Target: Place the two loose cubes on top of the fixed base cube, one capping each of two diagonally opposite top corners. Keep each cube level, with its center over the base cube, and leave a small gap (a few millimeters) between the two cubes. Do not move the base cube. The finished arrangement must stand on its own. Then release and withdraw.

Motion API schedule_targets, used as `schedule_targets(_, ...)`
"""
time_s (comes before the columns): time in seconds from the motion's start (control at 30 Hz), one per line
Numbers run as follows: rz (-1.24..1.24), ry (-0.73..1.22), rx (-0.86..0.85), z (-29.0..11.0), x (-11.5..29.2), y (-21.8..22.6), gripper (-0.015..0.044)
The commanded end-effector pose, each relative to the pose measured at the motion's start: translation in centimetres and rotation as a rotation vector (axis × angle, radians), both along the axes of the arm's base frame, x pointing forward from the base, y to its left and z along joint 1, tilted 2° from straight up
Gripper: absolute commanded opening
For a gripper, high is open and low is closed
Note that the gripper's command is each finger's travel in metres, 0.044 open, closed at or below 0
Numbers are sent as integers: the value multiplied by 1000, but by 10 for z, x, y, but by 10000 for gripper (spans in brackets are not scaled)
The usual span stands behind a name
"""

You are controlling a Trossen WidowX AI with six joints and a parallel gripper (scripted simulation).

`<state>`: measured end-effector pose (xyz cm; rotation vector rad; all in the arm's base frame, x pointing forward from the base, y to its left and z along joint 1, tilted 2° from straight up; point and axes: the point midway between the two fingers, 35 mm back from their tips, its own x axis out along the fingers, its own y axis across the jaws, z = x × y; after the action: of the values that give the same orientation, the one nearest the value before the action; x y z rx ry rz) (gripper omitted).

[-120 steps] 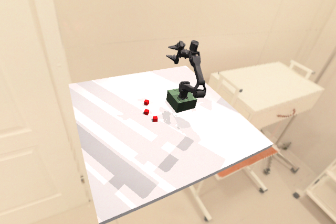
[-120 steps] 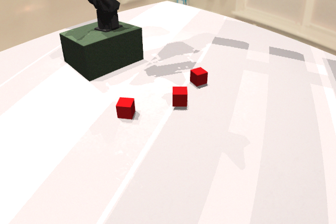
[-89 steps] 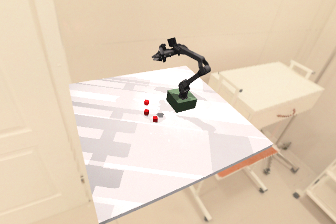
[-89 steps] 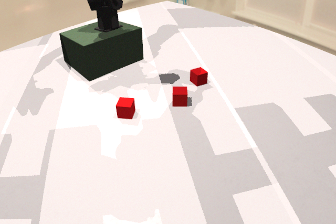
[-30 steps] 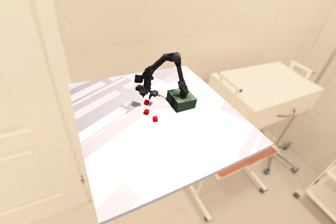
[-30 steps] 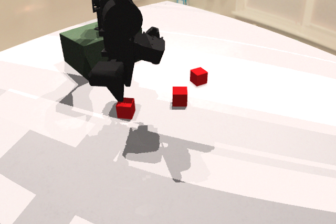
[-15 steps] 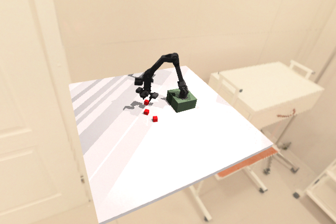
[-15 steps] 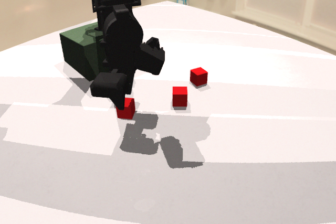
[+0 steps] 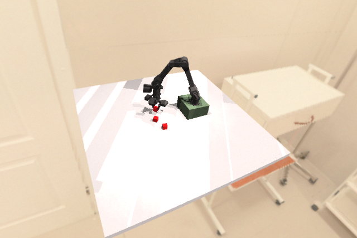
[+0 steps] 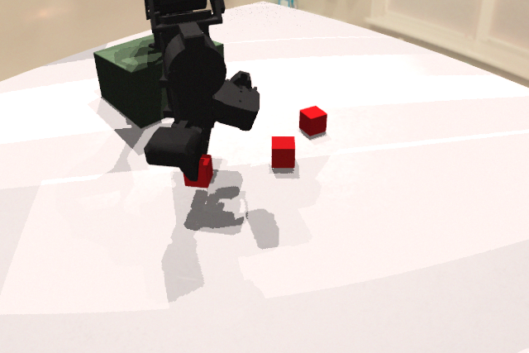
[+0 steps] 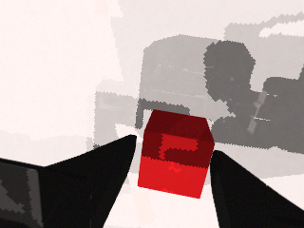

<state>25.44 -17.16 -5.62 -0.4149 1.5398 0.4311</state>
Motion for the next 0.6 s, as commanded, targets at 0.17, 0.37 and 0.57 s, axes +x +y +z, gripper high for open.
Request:
schedule_targets(0.17,6,0,-2,1,0,-1,105)
schedule_targets(0.37,6,-1,-2,19,3,-2,105)
schedule_targets(0.57,6,-1,-3,37,5,-3,105)
